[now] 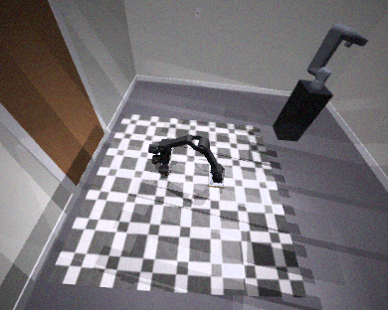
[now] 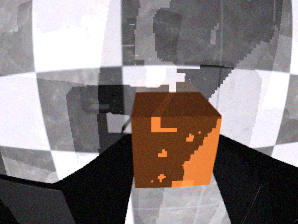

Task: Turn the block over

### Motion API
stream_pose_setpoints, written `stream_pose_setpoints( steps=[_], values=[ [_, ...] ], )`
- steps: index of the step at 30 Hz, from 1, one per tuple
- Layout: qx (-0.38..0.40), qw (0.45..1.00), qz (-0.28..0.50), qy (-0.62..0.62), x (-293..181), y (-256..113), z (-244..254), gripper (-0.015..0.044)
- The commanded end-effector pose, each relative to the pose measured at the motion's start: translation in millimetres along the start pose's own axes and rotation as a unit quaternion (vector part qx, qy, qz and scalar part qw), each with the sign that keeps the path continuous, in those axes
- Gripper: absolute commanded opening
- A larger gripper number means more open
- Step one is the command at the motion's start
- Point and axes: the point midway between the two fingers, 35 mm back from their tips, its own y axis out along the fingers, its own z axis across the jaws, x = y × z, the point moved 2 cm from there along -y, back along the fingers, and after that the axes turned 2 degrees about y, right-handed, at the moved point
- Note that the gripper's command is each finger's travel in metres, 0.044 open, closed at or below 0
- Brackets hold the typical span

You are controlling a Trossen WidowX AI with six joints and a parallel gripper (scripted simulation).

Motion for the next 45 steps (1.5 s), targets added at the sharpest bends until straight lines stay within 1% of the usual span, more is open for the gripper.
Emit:
stream_pose_setpoints(
  steps=[1,2,3,7,12,28,45],
  values=[
    [-0.001,1.0,0.0,0.002,0,0,0,0.0038],
    [-0.001,1.0,0.0,0.002,0,-3,0,0.0012],
    [-0.001,1.0,0.0,0.002,0,-8,0,0.0],
    [-0.001,1.0,0.0,0.002,0,-28,0,0.0],
    [-0.001,1.0,-0.005,0.002,0,-29,0,0.0],
    [0.004,0.993,-0.122,0.005,-2,-20,-2,0.0],
    [0.007,0.969,-0.245,0.002,-13,-18,-1,0.0]
  ],
)
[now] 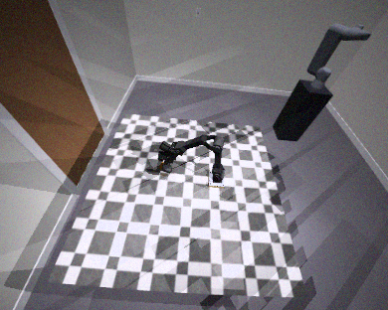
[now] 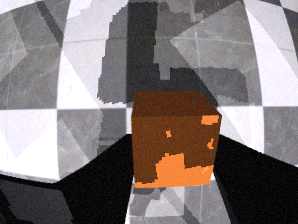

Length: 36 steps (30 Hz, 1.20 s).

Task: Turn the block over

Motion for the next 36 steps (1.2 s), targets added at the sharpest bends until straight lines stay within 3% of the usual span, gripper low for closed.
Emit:
stream_pose_setpoints(
  steps=[1,22,36],
  values=[
    [0.002,1.0,-0.028,0.0,-3,-3,1,0.0],
    [0.005,0.987,-0.163,0.004,-11,30,-3,0.0],
    [0.01,0.963,-0.269,0.002,-26,30,-1,0.0]
  ],
)
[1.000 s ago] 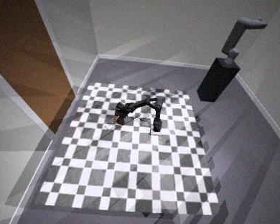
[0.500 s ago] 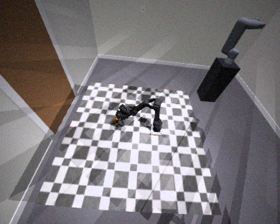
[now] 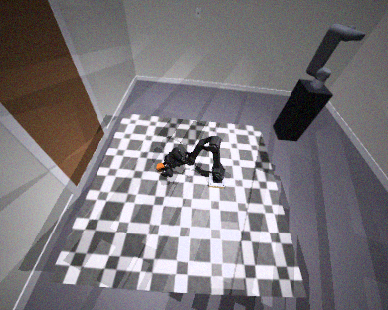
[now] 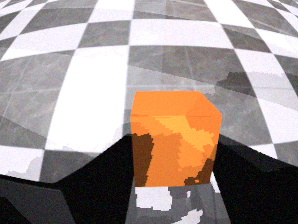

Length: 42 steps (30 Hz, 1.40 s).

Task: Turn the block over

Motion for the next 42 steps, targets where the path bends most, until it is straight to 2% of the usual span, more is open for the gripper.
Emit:
stream_pose_setpoints(
  steps=[1,22,38,39,42],
  values=[
    [0.004,1.0,-0.026,0.001,-5.7,-4.8,1.9,0.0],
    [0.005,0.999,-0.049,0.001,-6.6,-8.0,2.5,0.0],
    [0.005,0.999,-0.049,0.001,-6.6,-8.0,2.5,0.042],
    [0.005,0.999,-0.049,0.001,-6.6,-8.0,2.5,0.044],
    [0.005,0.999,-0.049,0.001,-6.6,-8.0,2.5,0.044]
  ],
)
